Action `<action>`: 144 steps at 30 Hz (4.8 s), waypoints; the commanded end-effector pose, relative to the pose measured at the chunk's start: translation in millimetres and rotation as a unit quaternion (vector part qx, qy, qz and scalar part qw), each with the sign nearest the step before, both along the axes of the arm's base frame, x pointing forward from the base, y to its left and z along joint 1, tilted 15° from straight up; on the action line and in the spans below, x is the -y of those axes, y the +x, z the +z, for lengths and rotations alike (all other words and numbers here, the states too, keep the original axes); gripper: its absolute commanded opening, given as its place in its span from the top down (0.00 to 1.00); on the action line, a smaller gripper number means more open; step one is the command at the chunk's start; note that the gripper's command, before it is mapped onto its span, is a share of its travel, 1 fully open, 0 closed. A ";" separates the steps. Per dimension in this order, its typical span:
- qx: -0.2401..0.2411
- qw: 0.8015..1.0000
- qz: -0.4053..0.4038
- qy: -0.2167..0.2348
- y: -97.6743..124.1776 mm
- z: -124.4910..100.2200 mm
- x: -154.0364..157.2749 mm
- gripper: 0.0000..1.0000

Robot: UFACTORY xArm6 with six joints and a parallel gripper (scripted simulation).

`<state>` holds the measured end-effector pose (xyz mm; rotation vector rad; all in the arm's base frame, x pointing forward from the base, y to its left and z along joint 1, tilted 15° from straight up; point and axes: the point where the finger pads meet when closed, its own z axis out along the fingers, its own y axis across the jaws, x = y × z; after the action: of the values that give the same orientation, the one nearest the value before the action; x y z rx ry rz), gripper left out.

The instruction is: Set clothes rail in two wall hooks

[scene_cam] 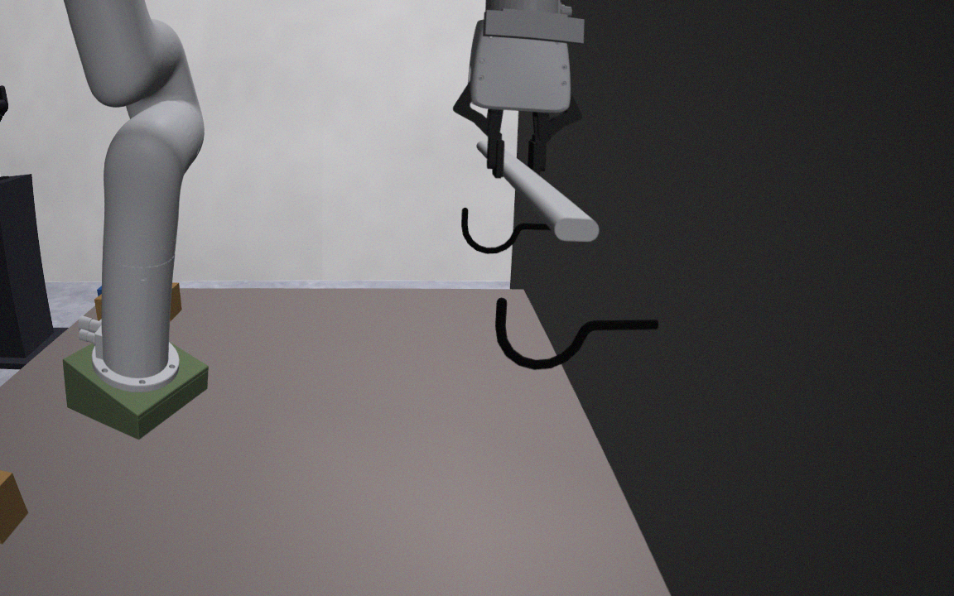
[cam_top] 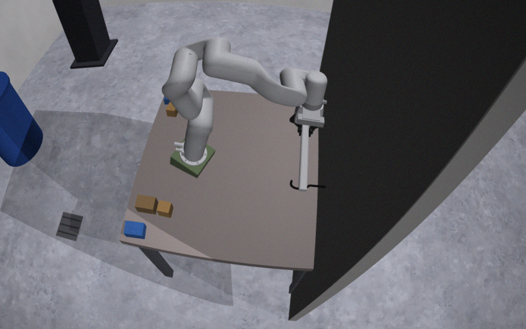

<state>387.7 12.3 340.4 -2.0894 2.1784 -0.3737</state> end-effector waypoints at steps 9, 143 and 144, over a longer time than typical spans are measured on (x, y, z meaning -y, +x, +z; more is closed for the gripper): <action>0.002 1.000 0.000 0.000 0.6 2.0 -0.1 1.00; 0.002 1.000 0.000 0.000 27.4 -104.0 11.6 1.00; 0.002 1.000 0.000 0.000 27.4 -103.9 11.6 1.00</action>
<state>414.1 0.5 234.6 -2.0894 2.1785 -0.3737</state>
